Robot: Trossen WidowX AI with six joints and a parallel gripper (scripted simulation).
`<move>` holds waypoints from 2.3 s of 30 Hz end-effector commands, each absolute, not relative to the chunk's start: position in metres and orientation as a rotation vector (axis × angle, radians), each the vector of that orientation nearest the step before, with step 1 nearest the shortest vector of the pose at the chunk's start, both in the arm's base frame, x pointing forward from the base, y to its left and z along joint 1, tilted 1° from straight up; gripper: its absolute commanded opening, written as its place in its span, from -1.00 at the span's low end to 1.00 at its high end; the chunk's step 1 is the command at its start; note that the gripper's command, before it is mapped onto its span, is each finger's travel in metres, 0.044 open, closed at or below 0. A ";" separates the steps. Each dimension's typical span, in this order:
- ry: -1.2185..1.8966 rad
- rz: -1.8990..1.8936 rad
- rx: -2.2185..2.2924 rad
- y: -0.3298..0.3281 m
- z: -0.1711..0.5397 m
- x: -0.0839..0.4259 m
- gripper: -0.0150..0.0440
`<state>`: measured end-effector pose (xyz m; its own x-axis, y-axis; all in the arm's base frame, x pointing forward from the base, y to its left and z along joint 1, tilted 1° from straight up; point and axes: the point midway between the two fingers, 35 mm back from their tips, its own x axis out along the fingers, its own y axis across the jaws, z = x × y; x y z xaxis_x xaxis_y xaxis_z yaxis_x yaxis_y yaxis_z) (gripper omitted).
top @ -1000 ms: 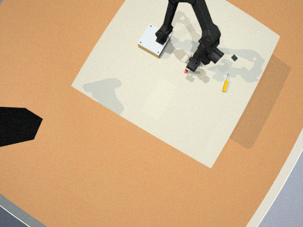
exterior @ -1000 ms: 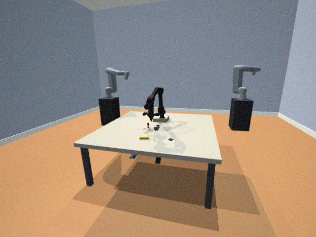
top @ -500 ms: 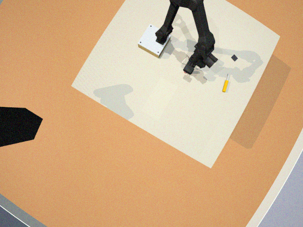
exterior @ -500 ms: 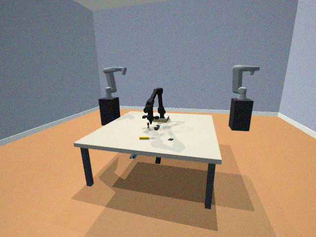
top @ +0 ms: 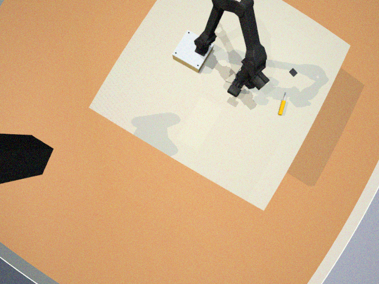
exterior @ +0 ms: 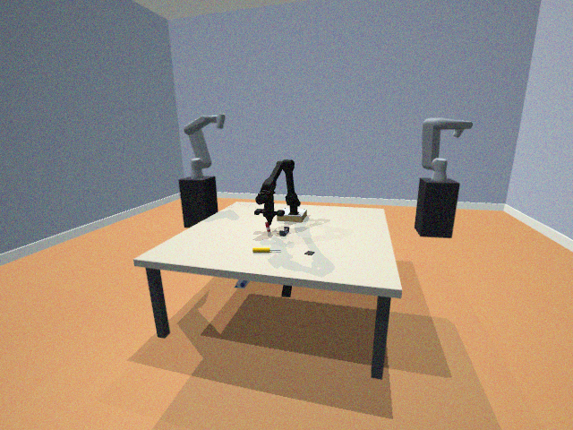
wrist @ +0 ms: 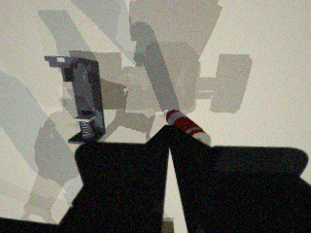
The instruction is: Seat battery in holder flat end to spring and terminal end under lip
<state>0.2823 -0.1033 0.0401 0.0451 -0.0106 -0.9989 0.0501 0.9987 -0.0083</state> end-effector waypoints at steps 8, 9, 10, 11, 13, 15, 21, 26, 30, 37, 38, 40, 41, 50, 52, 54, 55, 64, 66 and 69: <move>1.533 -0.046 0.027 -0.122 0.038 0.280 -0.49; 1.533 -0.047 0.027 -0.124 0.038 0.280 -0.49; 1.533 -0.047 0.027 -0.125 0.038 0.280 -0.49; 1.533 -0.047 0.027 -0.127 0.038 0.280 -0.49; 1.534 -0.047 0.027 -0.130 0.038 0.279 -0.49; 1.534 -0.047 0.026 -0.134 0.038 0.279 -0.49; 1.534 -0.047 0.026 -0.138 0.038 0.278 -0.49; 1.529 -0.051 0.029 -0.138 0.070 0.280 -0.49; 1.532 -0.048 0.027 -0.137 0.105 0.277 -0.49; 1.533 -0.048 0.026 -0.137 0.119 0.275 -0.49; 1.533 -0.048 0.026 -0.137 0.119 0.275 -0.49; 1.527 -0.051 0.031 -0.137 0.118 0.276 -0.49; 1.527 -0.051 0.031 -0.137 0.118 0.276 -0.49; 1.493 -0.387 0.380 -0.143 0.099 0.278 0.04; 1.459 -0.538 0.537 -0.146 0.091 0.278 0.22; 1.414 -0.688 0.693 -0.149 0.083 0.278 0.31; 1.388 -0.762 0.770 -0.150 0.079 0.278 0.31; 1.144 -1.230 1.256 -0.158 0.052 0.276 0.31; 1.144 -1.230 1.256 -0.158 0.052 0.276 0.31; 1.144 -1.230 1.256 -0.158 0.052 0.276 0.31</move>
